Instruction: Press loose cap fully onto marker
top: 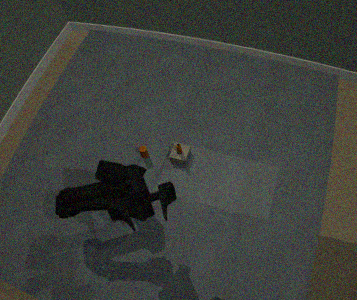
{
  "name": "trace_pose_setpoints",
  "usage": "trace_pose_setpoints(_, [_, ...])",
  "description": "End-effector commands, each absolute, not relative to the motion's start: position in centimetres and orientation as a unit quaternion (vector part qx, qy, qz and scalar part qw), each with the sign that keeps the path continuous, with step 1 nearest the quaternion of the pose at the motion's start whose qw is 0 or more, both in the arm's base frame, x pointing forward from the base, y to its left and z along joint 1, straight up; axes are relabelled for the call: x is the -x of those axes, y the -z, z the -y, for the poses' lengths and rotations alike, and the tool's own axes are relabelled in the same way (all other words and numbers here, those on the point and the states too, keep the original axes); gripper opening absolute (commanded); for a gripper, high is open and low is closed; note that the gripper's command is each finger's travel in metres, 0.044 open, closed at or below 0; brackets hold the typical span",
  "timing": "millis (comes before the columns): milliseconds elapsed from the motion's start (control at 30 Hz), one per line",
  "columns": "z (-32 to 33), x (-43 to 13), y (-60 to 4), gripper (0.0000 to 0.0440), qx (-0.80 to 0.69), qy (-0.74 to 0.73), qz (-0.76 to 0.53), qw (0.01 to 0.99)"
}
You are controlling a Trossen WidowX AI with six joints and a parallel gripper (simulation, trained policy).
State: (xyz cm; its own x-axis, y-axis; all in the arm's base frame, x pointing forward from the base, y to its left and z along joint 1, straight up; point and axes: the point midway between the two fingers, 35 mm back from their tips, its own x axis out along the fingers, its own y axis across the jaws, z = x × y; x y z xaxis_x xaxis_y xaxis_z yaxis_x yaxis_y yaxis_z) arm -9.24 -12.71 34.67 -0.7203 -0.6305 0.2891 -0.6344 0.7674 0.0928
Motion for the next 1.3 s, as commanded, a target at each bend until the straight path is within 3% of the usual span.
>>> trace_pose_setpoints(0, [12.8, 9.2, -34.7, 0.0374, -0.344, -0.007, 0.927, 0.153])
trace_pose_setpoints(233, [13.8, 8.3, -35.1, 0.0214, -0.371, -0.003, 0.916, 0.155])
trace_pose_setpoints(1267, [17.2, 4.4, -36.5, 0.0278, -0.474, 0.039, 0.867, 0.151])
